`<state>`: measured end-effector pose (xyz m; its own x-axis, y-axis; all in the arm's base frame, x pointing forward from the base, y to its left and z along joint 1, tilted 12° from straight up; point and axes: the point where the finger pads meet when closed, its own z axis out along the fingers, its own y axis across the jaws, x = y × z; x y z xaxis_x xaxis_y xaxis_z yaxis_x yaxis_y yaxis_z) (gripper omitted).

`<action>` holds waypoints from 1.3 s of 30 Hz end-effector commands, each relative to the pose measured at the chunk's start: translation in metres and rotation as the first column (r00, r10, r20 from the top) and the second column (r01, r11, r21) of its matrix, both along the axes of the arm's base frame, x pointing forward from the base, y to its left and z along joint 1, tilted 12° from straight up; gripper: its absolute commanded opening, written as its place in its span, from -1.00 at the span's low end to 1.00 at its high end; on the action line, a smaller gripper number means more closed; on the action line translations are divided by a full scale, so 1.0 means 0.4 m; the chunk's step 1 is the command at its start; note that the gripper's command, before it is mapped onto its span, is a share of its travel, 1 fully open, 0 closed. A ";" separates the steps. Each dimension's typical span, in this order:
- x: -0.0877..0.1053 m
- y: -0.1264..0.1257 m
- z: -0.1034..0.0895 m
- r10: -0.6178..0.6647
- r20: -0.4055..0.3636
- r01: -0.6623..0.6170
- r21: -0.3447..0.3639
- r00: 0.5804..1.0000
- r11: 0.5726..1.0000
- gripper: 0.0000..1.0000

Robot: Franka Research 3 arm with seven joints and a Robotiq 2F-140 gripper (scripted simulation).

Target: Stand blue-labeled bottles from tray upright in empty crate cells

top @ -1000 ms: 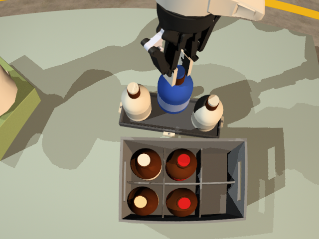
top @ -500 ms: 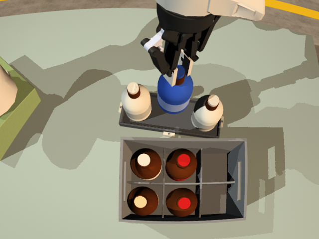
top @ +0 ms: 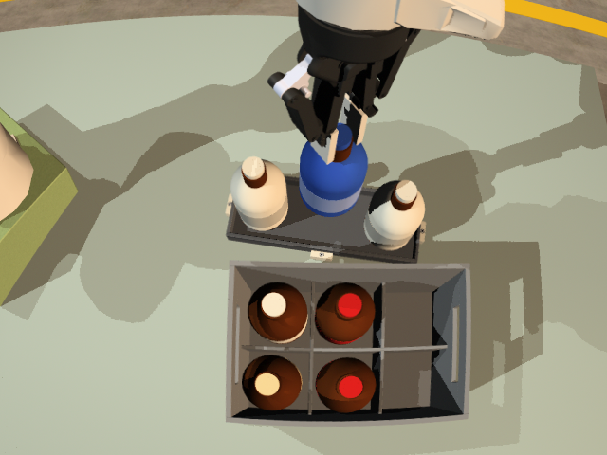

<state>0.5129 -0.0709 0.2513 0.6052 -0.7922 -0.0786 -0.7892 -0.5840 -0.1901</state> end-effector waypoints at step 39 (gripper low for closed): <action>-0.005 -0.025 0.098 0.001 0.013 -0.001 -0.009 1.000 1.000 -1.00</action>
<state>0.5112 -0.0769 0.2835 0.6046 -0.7932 -0.0729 -0.7887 -0.5833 -0.1943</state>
